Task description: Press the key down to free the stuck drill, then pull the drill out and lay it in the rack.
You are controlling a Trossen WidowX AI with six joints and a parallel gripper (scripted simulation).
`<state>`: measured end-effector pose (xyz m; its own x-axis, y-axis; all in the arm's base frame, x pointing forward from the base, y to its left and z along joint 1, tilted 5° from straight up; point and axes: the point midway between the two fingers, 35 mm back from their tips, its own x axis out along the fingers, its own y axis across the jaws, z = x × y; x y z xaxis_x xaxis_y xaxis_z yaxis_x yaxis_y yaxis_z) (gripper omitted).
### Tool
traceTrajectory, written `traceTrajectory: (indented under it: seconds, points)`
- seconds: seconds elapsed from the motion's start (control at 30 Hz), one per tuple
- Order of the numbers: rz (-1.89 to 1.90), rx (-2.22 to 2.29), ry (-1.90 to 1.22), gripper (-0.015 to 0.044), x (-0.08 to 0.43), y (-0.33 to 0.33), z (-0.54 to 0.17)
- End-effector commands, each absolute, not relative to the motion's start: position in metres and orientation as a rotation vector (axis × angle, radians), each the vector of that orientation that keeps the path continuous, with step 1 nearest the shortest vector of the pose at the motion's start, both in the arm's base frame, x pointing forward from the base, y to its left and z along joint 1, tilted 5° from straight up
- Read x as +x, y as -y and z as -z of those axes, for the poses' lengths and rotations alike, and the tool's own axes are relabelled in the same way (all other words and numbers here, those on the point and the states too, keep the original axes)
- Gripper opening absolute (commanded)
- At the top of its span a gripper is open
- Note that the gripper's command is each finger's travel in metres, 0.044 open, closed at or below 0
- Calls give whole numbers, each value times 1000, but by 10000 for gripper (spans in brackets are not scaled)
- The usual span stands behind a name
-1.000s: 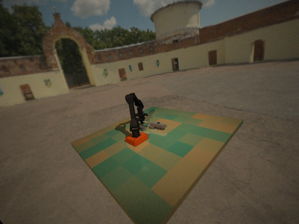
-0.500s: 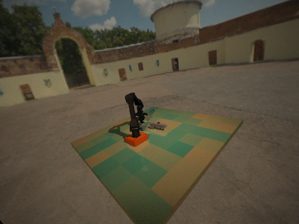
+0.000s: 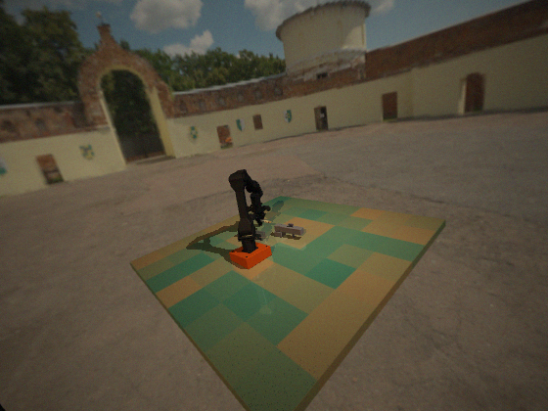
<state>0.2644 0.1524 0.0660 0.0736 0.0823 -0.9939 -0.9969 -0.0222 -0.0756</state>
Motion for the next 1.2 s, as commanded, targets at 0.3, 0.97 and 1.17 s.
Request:
traceTrajectory:
  seconds: [0.3, 0.97, 1.17]
  points:
    - [-1201, -1203, -1084, 0, 266, -151, -74]
    - [-1202, -1202, -1085, 0, 249, -154, -76]
    - [-1203, -1201, -1085, 0, 238, -157, -75]
